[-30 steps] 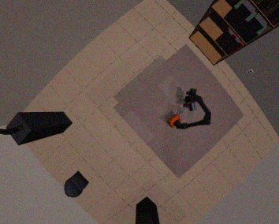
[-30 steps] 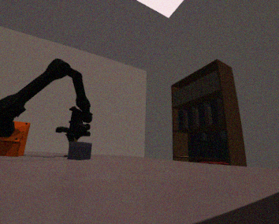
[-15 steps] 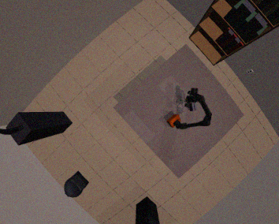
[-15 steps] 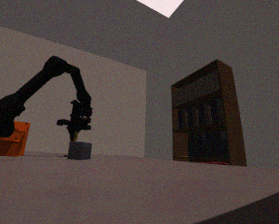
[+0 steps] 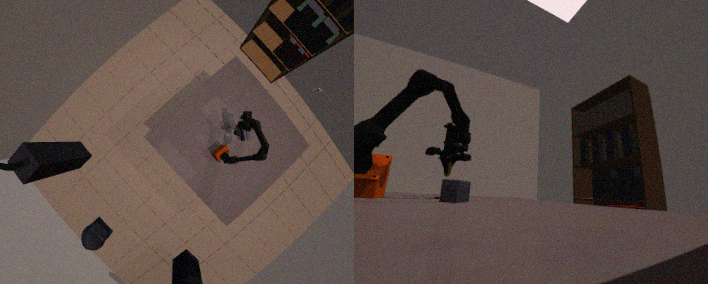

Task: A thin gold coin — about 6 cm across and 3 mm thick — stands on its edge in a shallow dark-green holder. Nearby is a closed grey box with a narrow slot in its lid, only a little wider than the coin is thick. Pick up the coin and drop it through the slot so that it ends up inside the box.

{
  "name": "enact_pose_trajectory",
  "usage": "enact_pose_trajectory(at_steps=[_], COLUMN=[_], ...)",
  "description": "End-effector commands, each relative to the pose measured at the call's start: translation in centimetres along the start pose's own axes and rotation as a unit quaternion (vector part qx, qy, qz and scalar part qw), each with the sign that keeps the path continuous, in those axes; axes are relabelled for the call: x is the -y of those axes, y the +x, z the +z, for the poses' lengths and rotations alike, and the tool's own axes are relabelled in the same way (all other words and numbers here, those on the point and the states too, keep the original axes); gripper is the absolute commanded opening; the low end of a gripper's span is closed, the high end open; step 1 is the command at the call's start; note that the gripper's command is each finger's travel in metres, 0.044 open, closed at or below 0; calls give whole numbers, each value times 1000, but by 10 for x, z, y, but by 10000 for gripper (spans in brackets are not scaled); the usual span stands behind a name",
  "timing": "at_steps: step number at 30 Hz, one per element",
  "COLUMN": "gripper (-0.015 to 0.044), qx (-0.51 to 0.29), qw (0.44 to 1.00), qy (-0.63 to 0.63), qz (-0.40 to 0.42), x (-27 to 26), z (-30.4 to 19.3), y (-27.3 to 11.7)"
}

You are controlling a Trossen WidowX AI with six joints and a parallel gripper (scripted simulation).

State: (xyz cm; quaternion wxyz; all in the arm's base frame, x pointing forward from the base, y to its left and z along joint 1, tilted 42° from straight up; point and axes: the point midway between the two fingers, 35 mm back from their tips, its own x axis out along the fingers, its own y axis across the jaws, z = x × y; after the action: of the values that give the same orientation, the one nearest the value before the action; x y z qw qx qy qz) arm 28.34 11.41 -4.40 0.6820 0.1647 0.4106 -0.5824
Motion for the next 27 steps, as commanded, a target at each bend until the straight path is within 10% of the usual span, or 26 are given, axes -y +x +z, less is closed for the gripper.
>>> enact_pose_trajectory(at_steps=[1, 27], gripper=[0, 0], qx=[-2, -1], qw=[998, 885], qy=[69, 466], qz=[-2, -3], x=[0, -3], z=[-1, -5], y=[-1, -1])
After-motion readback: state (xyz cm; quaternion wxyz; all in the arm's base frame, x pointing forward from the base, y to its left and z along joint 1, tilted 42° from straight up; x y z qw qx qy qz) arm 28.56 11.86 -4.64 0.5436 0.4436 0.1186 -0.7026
